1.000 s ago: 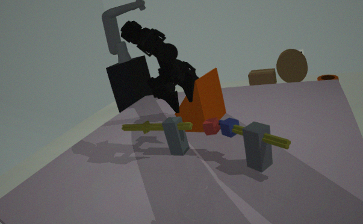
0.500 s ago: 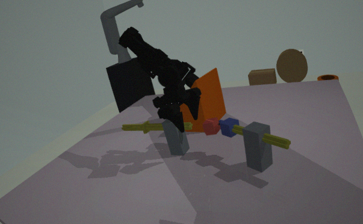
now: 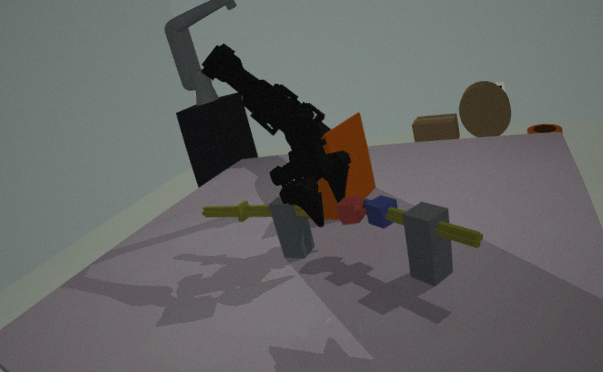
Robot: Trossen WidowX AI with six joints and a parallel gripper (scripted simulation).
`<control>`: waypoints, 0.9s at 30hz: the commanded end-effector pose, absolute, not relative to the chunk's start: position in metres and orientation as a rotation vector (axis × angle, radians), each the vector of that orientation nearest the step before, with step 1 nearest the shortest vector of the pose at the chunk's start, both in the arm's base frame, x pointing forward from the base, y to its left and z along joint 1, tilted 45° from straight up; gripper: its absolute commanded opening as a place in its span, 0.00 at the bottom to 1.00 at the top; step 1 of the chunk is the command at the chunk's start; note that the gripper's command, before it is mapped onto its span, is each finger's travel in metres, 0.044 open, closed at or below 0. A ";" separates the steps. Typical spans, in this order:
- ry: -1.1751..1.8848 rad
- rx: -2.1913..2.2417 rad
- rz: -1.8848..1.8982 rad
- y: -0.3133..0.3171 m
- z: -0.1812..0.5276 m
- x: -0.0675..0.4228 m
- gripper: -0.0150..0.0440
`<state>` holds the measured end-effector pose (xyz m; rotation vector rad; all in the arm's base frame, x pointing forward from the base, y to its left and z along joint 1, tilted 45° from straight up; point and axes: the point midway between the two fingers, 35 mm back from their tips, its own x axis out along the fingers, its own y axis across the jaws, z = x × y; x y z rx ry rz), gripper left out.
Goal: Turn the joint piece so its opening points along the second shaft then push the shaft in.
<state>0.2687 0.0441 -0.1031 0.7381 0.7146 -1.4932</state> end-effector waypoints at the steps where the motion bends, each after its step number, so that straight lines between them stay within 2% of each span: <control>1: 0.716 0.742 -1.495 0.056 -0.116 0.268 1.00; 27: 0.714 0.741 -1.496 0.050 -0.151 0.266 1.00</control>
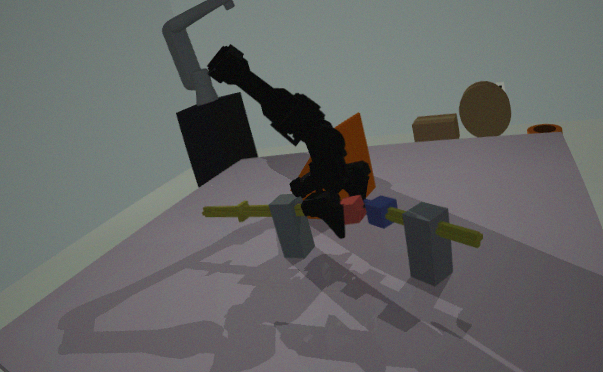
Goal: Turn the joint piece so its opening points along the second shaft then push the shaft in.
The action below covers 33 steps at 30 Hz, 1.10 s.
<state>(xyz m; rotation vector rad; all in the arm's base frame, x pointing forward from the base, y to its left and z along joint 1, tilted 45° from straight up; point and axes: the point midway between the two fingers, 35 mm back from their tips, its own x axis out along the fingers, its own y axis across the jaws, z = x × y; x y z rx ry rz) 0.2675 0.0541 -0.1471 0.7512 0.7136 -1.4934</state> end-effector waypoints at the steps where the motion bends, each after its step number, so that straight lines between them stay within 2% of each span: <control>1: 0.714 0.741 -1.496 0.050 -0.151 0.266 1.00; 11: 0.714 0.741 -1.496 0.050 -0.151 0.266 0.56; 33: 0.714 0.741 -1.496 0.050 -0.151 0.266 0.56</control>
